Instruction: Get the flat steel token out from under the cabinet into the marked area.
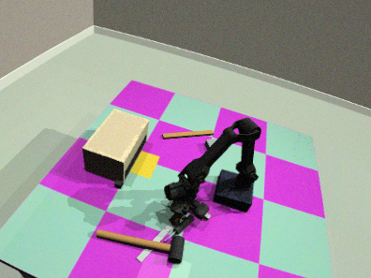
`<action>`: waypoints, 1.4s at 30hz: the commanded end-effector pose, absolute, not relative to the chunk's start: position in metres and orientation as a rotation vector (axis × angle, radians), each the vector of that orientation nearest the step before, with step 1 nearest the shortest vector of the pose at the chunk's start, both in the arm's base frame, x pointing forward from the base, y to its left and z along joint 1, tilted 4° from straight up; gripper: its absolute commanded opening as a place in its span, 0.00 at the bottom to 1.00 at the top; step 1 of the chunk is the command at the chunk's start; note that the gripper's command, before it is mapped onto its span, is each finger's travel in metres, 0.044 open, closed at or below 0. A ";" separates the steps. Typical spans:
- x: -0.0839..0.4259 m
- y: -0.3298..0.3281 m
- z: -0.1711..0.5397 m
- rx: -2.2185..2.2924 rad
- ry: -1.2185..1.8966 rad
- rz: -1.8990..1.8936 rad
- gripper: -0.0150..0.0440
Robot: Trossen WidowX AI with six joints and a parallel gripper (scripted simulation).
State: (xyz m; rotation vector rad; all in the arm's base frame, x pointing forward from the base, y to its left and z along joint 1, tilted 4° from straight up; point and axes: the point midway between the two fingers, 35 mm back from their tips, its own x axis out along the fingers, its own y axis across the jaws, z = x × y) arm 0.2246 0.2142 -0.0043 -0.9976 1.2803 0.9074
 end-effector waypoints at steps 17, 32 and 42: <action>0.224 0.208 -0.003 -0.932 1.308 0.847 0.25; 0.224 0.204 -0.002 -0.832 1.347 0.754 0.25; 0.224 0.203 -0.002 -0.768 1.369 0.695 0.25</action>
